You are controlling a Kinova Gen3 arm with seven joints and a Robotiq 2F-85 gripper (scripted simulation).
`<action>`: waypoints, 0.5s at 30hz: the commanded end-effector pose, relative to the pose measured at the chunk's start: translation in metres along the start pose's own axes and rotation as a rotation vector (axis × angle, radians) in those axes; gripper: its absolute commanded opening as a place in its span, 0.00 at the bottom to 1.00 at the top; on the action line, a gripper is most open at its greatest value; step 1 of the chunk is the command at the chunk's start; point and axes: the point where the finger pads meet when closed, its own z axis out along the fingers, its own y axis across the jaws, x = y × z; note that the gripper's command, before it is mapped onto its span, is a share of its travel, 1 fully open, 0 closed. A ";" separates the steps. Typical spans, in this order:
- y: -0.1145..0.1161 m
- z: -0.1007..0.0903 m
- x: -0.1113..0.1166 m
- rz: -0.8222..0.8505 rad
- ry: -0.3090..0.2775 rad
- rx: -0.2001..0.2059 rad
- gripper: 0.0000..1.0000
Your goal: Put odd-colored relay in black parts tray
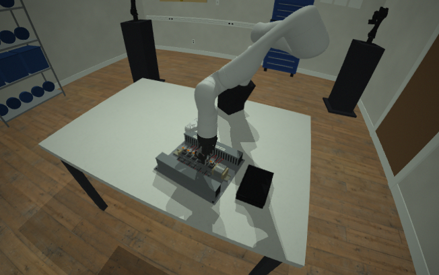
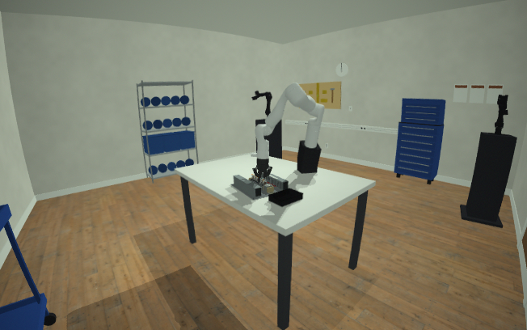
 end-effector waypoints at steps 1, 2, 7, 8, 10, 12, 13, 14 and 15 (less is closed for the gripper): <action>-0.001 -0.001 0.000 0.000 0.000 0.008 0.00; -0.001 -0.001 0.000 0.000 0.000 0.011 0.00; 0.000 -0.001 0.000 0.000 0.000 0.022 0.00; 0.000 -0.001 0.000 0.000 0.000 0.023 0.00; 0.000 -0.001 0.000 0.000 0.000 0.023 0.00; 0.000 -0.001 0.000 0.000 0.000 0.023 0.00; 0.000 -0.001 0.000 0.000 0.000 0.023 0.00; 0.000 -0.001 0.000 0.000 0.000 0.024 0.00; 0.000 -0.001 0.000 0.000 0.000 0.026 0.00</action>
